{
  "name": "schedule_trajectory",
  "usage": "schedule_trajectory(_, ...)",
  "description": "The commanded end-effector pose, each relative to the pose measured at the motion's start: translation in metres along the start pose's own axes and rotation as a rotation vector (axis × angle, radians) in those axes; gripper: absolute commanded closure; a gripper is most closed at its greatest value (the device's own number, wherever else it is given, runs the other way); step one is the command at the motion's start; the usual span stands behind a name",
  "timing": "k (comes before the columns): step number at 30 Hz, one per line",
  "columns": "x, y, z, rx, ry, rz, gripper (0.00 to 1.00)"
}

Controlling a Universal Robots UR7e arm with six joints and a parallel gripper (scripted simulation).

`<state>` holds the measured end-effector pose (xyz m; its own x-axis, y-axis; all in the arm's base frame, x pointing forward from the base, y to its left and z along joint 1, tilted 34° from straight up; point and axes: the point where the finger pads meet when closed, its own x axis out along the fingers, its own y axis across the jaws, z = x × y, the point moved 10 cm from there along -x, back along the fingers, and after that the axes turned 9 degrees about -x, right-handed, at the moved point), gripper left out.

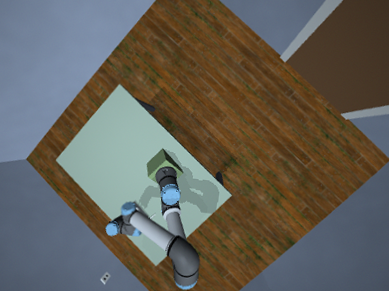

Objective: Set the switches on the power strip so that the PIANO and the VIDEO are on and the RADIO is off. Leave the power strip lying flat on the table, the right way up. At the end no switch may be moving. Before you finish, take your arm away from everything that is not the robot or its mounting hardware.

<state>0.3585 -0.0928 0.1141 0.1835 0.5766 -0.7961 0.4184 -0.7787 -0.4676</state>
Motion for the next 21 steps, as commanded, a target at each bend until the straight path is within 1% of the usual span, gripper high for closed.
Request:
schedule_trajectory(1, 0.001, 0.0, 0.001, 0.001, 0.001, -0.002, 0.0)
schedule_trajectory(9, 0.001, 0.0, 0.001, 0.001, 0.001, -0.002, 0.0)
schedule_trajectory(13, -0.008, 0.001, -0.004, 0.032, -0.008, 0.005, 0.0)
schedule_trajectory(15, -0.008, 0.001, -0.004, 0.032, -0.008, 0.005, 0.0)
schedule_trajectory(17, -0.02, -0.001, -0.009, 0.089, -0.021, 0.006, 0.0)
schedule_trajectory(20, -0.044, -0.005, -0.019, 0.211, -0.048, 0.01, 0.0)
schedule_trajectory(21, -0.044, -0.005, -0.019, 0.211, -0.048, 0.01, 0.0)
